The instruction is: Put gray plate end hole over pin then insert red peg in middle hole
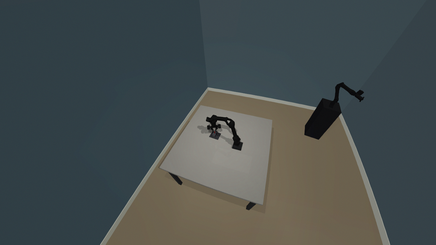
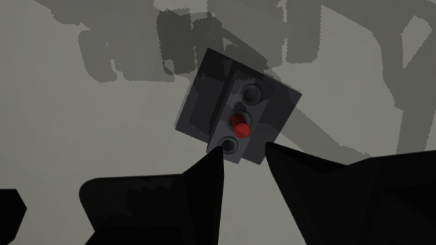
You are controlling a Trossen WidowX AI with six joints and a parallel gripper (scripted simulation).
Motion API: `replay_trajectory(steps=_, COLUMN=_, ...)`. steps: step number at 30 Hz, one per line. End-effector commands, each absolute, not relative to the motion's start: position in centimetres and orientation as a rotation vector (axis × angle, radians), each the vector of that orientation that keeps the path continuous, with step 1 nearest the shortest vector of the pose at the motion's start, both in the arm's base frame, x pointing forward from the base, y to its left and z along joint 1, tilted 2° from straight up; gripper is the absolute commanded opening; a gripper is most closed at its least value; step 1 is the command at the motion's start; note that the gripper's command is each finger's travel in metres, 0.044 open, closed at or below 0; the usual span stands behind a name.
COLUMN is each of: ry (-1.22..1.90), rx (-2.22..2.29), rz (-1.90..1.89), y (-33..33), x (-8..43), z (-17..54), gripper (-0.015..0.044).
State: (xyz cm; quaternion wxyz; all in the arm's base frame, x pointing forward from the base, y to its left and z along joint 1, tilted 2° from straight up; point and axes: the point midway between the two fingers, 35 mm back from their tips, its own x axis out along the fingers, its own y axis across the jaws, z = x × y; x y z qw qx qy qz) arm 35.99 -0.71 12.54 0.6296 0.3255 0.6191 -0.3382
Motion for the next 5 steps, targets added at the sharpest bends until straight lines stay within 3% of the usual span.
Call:
replay_trajectory(steps=1, ry=1.411, rx=0.747, rz=-0.780, y=-0.70, x=35.98, z=12.89, gripper=0.0150)
replay_trajectory(steps=5, ry=1.412, rx=0.747, rz=-0.780, y=-0.63, x=35.97, z=13.06, gripper=0.0150)
